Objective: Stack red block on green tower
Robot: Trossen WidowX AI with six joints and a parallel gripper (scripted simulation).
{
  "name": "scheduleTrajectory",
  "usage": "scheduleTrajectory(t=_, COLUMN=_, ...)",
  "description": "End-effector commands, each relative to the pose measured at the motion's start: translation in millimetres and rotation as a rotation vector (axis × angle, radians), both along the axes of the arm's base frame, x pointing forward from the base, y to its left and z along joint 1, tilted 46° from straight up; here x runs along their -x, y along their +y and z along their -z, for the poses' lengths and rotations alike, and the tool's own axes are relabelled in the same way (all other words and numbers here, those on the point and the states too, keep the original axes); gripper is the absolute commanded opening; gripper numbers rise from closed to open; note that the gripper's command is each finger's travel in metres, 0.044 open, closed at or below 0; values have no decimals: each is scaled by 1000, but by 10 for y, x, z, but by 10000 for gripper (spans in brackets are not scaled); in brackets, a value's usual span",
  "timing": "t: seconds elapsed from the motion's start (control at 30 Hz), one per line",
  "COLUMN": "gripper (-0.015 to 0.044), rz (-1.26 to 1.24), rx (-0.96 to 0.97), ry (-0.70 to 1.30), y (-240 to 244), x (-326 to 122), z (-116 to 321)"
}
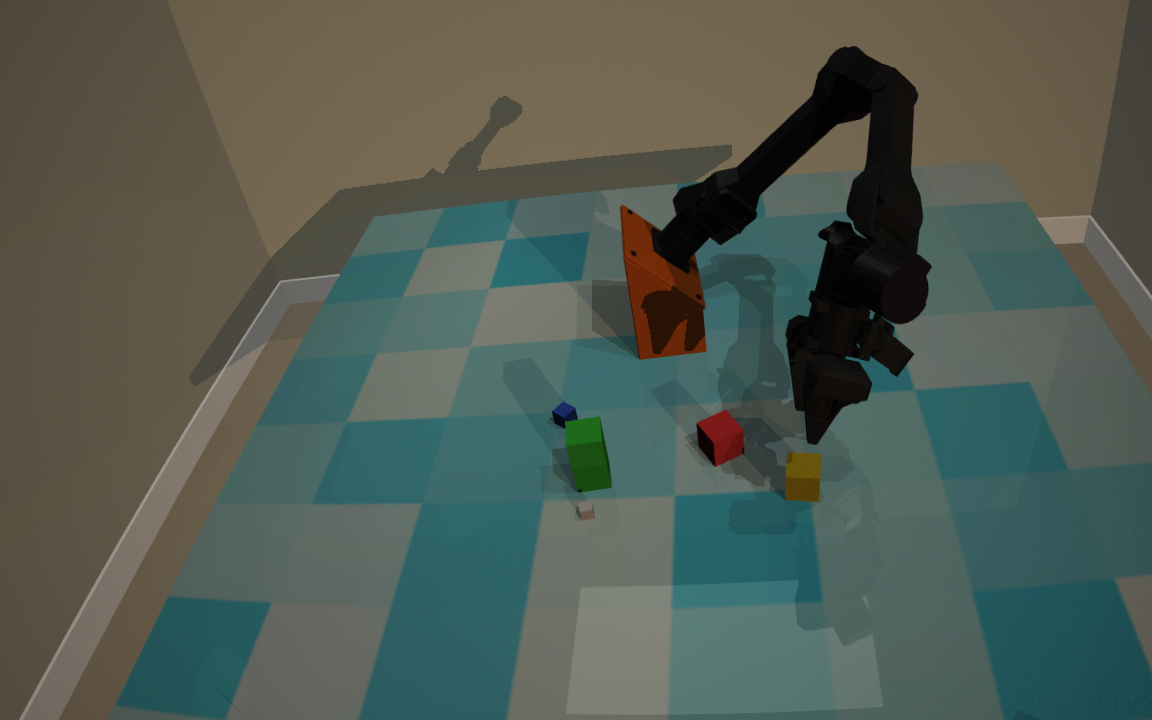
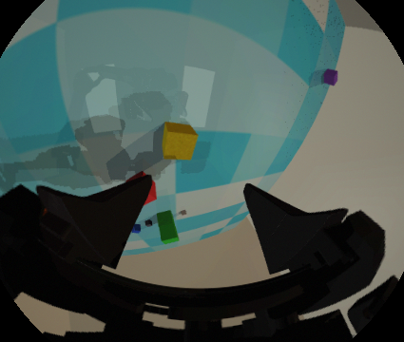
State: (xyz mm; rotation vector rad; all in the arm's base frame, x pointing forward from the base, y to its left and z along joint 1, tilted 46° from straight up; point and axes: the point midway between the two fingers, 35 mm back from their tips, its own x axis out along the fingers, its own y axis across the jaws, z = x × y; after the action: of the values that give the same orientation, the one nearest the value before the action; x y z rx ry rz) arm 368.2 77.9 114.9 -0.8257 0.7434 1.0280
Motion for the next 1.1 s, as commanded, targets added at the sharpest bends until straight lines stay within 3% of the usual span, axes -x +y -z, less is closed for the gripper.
scheduleTrajectory(t=0.0, gripper=440, rz=113, rx=-79, ry=167, y=-194, x=119, z=207)
scheduleTrajectory(t=0.47, gripper=440, rz=614, rx=-470, ry=822, y=-771, x=706, z=652)
scheduleTrajectory(t=0.77, gripper=440, rz=620, rx=-475, ry=829, y=-755, x=707, z=678)
scheduleTrajectory(t=1.07, gripper=440, rz=619, rx=-478, ry=830, y=-373, x=710, z=1056)
